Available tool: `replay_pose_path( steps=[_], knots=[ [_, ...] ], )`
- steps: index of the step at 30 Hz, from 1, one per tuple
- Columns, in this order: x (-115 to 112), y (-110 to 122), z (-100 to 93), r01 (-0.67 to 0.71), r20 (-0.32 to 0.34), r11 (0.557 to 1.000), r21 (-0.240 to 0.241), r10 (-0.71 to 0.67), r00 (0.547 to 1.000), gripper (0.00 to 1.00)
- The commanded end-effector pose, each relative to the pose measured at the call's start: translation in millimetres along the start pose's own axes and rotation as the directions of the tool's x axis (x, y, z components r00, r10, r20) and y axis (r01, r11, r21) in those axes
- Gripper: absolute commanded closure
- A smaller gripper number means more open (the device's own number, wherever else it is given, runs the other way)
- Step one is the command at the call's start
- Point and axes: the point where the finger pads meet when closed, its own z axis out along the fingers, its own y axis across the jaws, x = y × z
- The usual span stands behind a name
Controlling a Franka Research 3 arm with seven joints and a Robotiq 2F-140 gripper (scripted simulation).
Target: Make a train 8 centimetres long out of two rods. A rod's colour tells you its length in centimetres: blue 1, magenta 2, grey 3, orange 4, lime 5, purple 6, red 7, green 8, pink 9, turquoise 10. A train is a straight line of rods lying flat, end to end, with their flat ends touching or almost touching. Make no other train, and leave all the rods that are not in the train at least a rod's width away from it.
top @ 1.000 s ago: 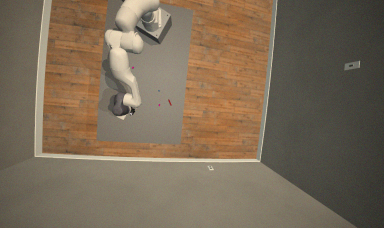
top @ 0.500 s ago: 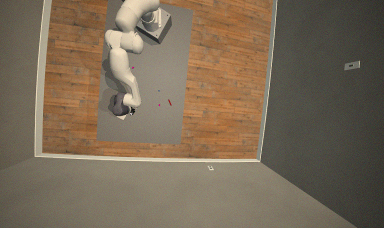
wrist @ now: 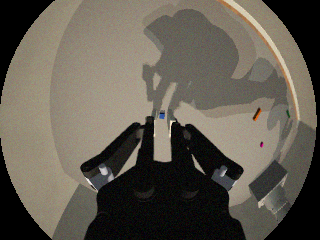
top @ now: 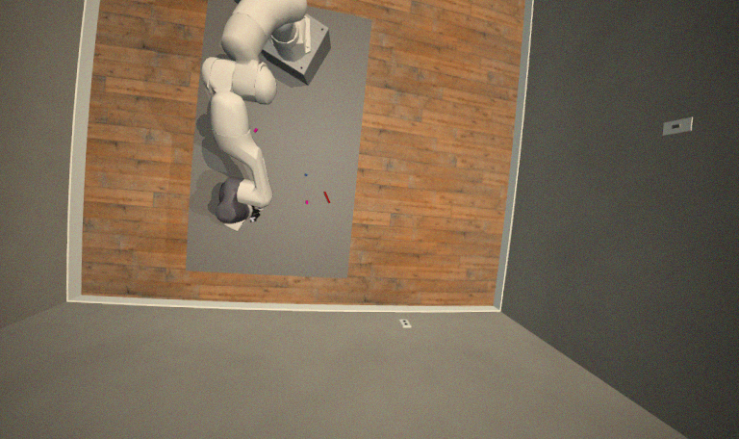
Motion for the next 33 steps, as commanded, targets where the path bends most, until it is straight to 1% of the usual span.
replay_pose_path(
  steps=[1,10,11,33],
  knots=[
    [1.9,0.0,0.7,-0.007,0.0,1.0,0.003,0.007,1.0,0.77],
    [1.9,0.0,0.7,-0.007,0.0,1.0,0.003,0.007,1.0,0.77],
    [1.9,0.0,0.7,-0.007,0.0,1.0,0.003,0.007,1.0,0.88],
    [1.9,0.0,0.7,-0.007,0.0,1.0,0.003,0.007,1.0,0.88]
  ],
)
